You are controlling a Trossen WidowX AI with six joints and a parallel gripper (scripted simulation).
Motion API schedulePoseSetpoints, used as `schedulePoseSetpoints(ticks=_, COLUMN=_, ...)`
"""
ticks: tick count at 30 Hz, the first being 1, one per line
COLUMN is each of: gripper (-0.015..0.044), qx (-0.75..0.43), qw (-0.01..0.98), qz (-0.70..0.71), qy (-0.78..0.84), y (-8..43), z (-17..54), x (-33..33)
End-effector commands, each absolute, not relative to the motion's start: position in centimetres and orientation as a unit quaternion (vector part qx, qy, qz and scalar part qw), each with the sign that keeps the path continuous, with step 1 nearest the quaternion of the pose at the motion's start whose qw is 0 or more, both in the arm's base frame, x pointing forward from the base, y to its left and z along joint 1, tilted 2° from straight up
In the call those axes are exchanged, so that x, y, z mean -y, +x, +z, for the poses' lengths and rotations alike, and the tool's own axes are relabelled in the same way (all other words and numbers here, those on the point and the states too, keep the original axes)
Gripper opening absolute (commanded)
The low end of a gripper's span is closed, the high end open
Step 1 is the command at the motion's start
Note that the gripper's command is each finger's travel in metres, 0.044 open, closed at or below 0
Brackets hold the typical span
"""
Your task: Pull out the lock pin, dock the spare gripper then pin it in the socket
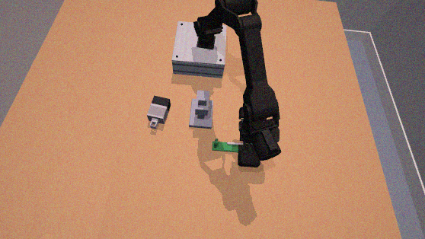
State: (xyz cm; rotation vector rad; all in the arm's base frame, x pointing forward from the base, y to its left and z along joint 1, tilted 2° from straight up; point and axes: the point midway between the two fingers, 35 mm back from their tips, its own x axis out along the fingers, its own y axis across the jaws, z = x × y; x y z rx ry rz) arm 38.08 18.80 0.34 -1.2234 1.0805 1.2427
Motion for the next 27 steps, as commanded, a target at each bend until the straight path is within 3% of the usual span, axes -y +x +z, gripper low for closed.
schedulePoseSetpoints(ticks=1, gripper=0.0180, qx=-0.450, qw=0.516, qz=0.518, qy=-0.513, y=38.09, z=-0.40, x=-18.70)
schedulePoseSetpoints(ticks=10, gripper=0.0180, qx=-0.450, qw=0.516, qz=0.518, qy=-0.513, y=38.08, z=-1.28, x=-18.67)
schedulePoseSetpoints(ticks=16, gripper=0.0023, qx=-0.450, qw=0.516, qz=0.518, qy=-0.513, y=38.08, z=-1.28, x=-18.67)
schedulePoseSetpoints(ticks=27, gripper=0.0000, qx=-0.450, qw=0.517, qz=0.518, qy=-0.512, y=37.99, z=-1.03, x=-18.67)
